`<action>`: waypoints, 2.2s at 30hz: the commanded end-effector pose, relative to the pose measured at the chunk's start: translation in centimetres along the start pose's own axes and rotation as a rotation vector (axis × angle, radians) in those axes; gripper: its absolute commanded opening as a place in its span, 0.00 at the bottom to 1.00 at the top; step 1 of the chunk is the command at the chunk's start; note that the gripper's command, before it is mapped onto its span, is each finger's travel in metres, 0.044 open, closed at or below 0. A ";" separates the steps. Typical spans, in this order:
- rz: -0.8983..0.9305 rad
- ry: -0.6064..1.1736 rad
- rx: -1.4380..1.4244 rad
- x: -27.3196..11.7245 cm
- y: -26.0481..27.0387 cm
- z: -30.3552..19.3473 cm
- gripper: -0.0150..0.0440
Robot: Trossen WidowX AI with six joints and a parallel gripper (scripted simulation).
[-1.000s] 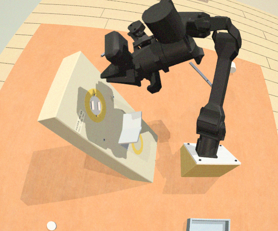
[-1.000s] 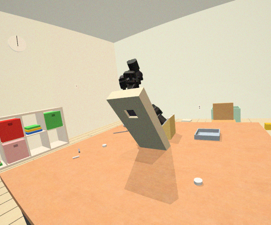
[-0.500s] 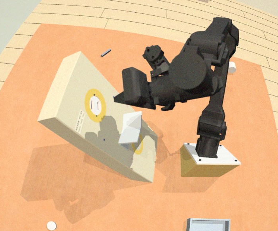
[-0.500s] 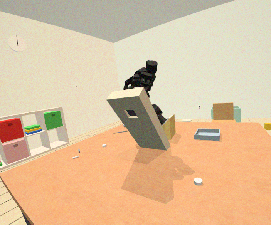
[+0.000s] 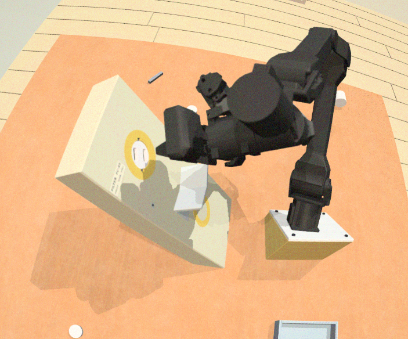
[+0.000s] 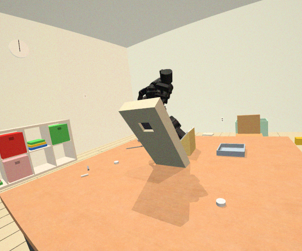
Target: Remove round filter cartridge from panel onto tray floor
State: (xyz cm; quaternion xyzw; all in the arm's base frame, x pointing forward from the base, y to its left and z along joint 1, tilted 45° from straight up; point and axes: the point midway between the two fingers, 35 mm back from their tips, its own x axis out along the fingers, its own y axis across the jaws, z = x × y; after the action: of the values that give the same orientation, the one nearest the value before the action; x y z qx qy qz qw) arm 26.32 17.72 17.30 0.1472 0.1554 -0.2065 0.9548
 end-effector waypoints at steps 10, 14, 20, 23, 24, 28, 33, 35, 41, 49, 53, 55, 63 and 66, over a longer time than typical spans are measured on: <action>0.003 0.001 -0.004 2.2 0.0 0.0 0.40; 0.005 -0.002 -0.004 2.8 -0.1 0.2 0.40; 0.008 -0.008 -0.005 3.5 -0.1 0.3 0.40; 0.008 -0.008 -0.005 3.5 -0.1 0.4 0.40; 0.008 -0.008 -0.005 3.5 -0.1 0.4 0.40; 0.008 -0.008 -0.005 3.5 -0.1 0.3 0.40; 0.008 -0.008 -0.005 3.5 -0.1 0.3 0.40; 0.008 -0.008 -0.005 3.5 -0.1 0.3 0.40; 0.008 -0.008 -0.005 3.5 0.0 0.3 0.40; 0.008 -0.008 -0.005 3.8 0.0 0.3 0.40; 0.008 -0.008 -0.005 3.8 -0.1 0.3 0.40; 0.008 -0.008 -0.005 3.9 -0.1 0.3 0.40; 0.008 -0.009 -0.005 4.2 0.0 0.3 0.40; 0.008 -0.009 -0.004 4.4 0.0 0.3 0.40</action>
State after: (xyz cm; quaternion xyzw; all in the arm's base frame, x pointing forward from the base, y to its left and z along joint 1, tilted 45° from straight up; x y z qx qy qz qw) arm 30.01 16.06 16.12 0.1466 0.1491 -0.2044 0.9563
